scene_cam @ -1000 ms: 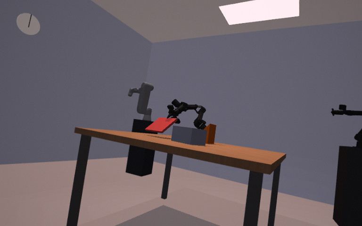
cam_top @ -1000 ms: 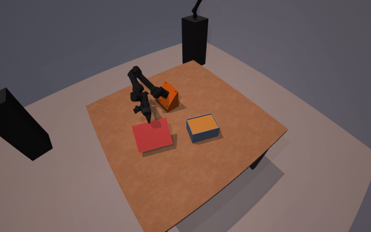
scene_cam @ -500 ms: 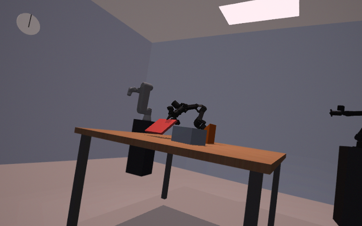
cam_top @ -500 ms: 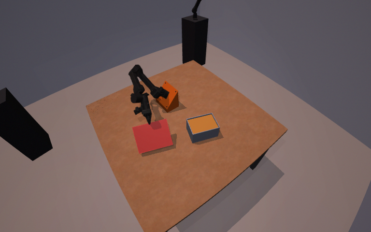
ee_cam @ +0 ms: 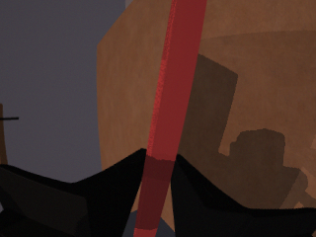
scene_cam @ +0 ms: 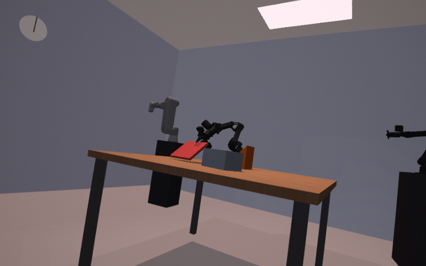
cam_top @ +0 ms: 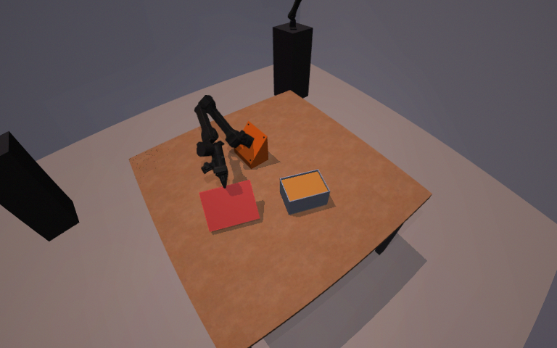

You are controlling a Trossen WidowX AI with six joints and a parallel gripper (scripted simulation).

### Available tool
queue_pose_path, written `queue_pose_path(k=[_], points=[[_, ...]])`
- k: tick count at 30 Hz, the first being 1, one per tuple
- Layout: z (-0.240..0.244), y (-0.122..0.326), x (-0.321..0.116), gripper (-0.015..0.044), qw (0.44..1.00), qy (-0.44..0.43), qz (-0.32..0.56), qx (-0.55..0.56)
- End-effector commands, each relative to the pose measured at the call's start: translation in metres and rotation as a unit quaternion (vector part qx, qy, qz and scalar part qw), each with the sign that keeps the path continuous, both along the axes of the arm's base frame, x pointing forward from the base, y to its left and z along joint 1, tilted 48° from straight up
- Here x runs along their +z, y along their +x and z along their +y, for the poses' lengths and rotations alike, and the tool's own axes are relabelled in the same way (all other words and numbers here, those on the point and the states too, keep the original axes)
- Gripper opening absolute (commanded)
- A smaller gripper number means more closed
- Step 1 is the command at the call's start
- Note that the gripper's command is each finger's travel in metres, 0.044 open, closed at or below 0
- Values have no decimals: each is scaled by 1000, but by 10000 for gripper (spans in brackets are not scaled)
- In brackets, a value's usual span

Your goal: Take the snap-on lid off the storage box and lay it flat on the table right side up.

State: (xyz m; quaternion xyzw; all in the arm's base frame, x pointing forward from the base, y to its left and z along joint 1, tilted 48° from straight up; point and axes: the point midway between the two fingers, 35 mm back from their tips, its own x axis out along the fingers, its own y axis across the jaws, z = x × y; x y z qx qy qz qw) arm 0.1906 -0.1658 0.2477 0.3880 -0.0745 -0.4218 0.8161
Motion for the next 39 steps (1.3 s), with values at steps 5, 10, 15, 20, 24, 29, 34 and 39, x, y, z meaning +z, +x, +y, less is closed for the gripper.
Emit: queue_pose_path(k=[5, 10, 15, 20, 24, 29, 34, 39], points=[[-4, 1, -4, 0, 1000, -2, 1, 6], [-7, 1, -7, 0, 1000, -3, 1, 6], [-10, 0, -9, 0, 1000, -3, 1, 6], [-13, 0, -12, 0, 1000, -3, 1, 6], [-15, 0, -14, 0, 1000, -3, 1, 6], [-18, 0, -17, 0, 1000, -3, 1, 6], [-21, -1, -19, 0, 1000, -4, 1, 6], [-24, -1, -22, 0, 1000, -4, 1, 6]])
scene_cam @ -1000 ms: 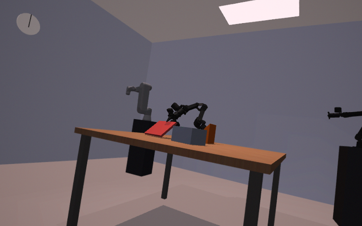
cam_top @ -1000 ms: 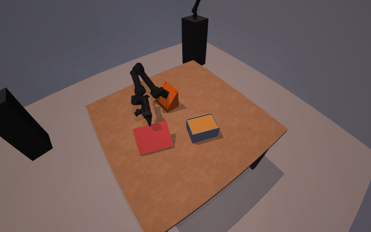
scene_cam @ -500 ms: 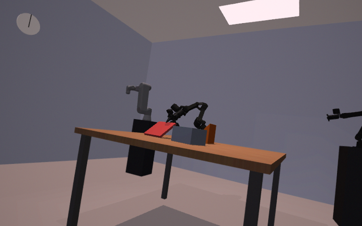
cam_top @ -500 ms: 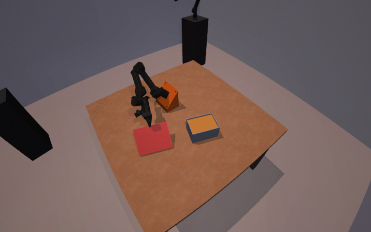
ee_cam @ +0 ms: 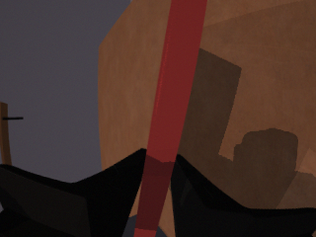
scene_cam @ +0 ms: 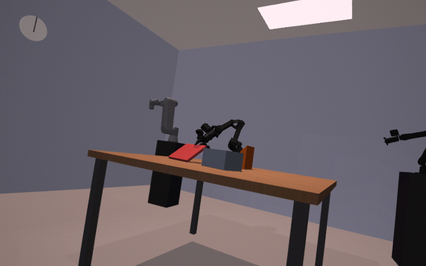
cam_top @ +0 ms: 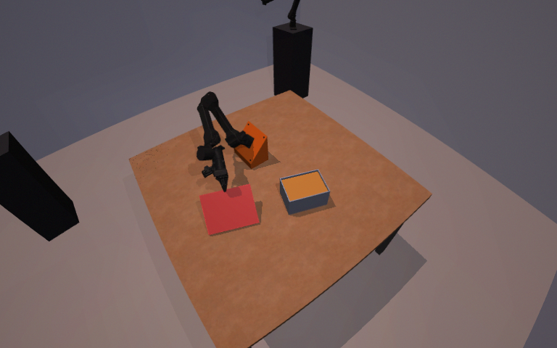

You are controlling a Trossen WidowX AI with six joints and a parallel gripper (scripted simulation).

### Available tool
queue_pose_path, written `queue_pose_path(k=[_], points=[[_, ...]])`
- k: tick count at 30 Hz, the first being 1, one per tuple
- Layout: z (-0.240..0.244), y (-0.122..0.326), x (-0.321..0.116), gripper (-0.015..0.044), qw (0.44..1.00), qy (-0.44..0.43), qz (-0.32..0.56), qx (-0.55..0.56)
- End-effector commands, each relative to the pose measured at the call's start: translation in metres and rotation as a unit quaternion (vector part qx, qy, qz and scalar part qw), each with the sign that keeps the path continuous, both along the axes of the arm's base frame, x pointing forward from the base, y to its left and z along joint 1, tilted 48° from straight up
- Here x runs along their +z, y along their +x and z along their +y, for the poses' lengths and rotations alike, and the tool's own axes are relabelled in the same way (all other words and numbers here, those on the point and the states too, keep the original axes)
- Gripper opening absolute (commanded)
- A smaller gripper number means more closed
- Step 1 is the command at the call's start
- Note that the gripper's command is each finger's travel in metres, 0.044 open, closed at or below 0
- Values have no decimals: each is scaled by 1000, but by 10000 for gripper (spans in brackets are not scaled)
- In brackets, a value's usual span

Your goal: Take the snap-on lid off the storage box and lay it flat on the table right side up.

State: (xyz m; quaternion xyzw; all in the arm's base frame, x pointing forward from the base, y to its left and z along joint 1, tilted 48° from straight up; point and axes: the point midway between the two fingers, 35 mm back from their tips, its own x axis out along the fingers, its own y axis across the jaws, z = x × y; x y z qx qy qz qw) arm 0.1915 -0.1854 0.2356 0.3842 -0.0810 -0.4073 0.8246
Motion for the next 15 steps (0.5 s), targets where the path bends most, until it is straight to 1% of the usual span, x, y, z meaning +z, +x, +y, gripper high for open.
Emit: queue_pose_path(k=[1, 15], points=[[-5, -2, -10, 0, 1000, 6, 10, -7], [-13, -3, -18, 0, 1000, 6, 10, -7]])
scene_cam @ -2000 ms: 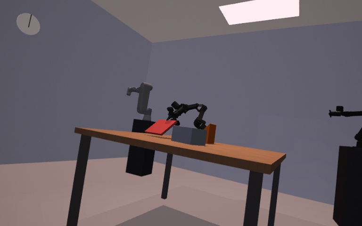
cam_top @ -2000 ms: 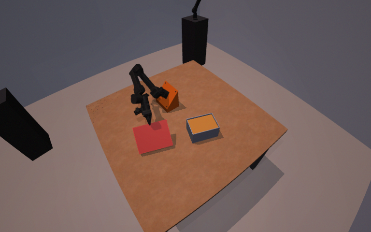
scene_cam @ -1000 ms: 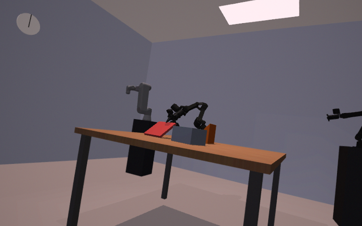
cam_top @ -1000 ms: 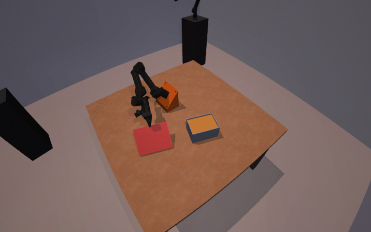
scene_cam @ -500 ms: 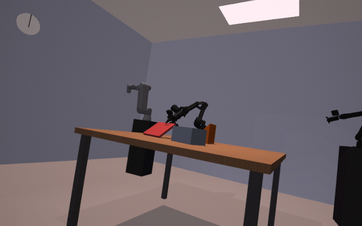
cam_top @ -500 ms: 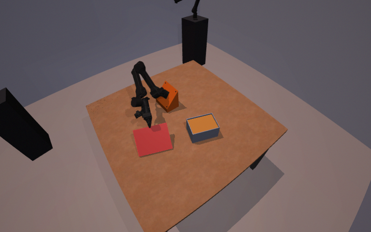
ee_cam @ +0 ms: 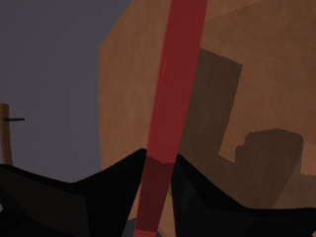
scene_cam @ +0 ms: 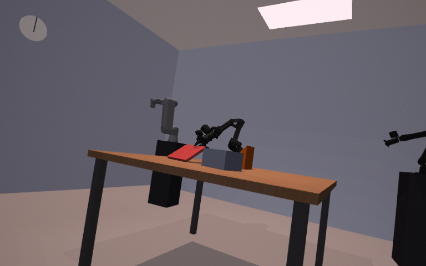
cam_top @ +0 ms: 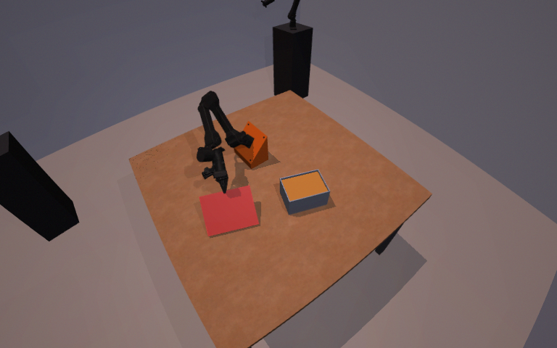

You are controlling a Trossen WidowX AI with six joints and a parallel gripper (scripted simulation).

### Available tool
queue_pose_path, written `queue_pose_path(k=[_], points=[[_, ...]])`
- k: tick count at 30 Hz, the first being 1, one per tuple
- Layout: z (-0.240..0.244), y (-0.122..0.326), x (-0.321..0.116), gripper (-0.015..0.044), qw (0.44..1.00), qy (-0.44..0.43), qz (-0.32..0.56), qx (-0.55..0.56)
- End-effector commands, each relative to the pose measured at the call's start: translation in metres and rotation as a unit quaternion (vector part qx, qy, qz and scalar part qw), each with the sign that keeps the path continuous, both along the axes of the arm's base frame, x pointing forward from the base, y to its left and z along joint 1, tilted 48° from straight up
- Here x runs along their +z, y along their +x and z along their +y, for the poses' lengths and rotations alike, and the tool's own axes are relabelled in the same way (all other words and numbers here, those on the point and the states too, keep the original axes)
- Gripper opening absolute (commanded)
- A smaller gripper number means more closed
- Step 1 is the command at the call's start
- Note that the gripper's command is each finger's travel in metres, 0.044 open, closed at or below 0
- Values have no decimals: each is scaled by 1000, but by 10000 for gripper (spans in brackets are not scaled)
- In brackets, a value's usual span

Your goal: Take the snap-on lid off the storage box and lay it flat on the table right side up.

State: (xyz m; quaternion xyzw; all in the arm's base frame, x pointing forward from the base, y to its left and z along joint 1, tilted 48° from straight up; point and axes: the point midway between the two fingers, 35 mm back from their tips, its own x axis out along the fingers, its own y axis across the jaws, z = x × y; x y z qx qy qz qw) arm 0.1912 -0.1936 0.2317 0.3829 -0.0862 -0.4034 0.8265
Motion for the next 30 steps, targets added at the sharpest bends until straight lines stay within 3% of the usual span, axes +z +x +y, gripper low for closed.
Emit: queue_pose_path(k=[1, 30], points=[[-6, -2, -14, 0, 1000, 10, 15, -9], [-23, -4, -30, 0, 1000, 9, 15, -9]])
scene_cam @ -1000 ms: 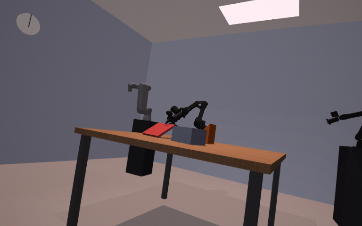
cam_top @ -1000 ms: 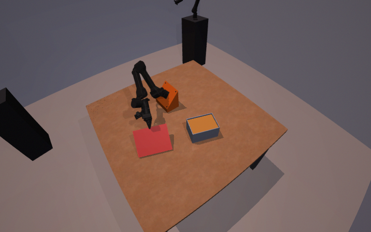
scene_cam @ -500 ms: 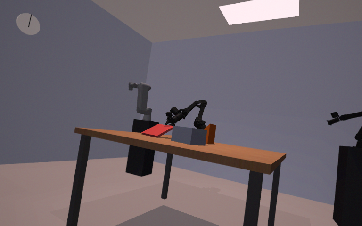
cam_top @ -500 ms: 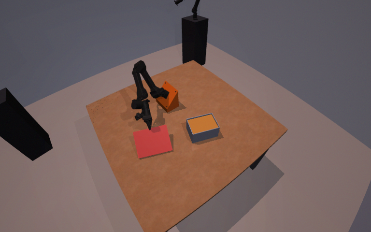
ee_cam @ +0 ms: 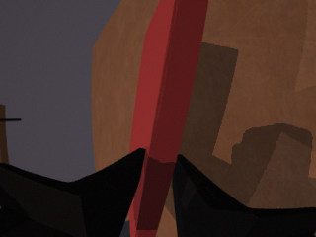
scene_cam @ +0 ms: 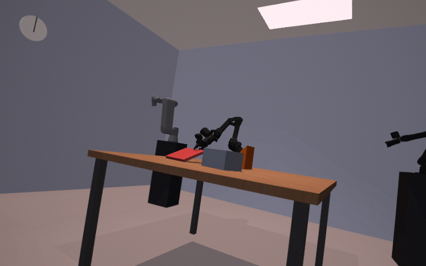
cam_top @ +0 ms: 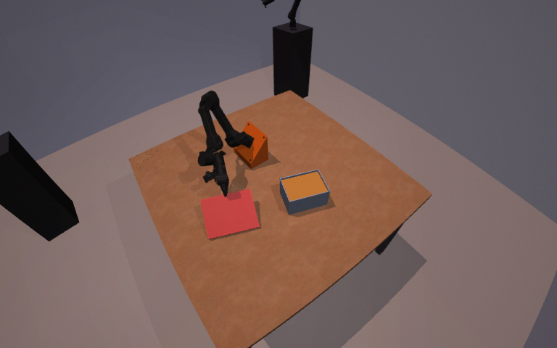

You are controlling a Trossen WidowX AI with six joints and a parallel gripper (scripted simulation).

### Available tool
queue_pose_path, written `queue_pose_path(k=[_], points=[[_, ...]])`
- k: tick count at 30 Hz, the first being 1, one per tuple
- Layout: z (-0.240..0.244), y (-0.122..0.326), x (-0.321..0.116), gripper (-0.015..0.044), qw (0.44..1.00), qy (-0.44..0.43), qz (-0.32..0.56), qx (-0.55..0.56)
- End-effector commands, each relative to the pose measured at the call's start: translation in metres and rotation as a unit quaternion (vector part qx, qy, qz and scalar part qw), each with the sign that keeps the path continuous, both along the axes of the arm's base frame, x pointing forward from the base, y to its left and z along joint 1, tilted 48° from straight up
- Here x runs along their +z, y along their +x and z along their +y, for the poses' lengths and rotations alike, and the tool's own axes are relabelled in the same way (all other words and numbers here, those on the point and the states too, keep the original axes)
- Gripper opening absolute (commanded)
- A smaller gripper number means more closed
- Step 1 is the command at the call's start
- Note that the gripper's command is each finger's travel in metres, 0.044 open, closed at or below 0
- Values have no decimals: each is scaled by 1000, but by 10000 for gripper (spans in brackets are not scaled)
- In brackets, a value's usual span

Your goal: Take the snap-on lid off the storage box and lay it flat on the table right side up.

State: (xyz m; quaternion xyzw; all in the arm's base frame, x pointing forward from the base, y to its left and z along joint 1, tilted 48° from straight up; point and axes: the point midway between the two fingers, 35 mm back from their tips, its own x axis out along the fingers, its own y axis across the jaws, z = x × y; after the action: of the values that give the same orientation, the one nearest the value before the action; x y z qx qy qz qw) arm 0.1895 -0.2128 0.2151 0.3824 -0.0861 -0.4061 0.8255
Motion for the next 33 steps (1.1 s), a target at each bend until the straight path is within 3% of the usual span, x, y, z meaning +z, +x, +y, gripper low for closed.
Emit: queue_pose_path(k=[1, 19, 29, 31, 33], points=[[-4, -2, -14, 0, 1000, 9, 14, -6], [-15, -3, -23, 0, 1000, 9, 14, -6], [-12, -1, -10, 263, 1000, 9, 14, -6], [-12, -1, -10, 275, 1000, 9, 14, -6], [-11, -3, -13, 327, 1000, 9, 14, -6]])
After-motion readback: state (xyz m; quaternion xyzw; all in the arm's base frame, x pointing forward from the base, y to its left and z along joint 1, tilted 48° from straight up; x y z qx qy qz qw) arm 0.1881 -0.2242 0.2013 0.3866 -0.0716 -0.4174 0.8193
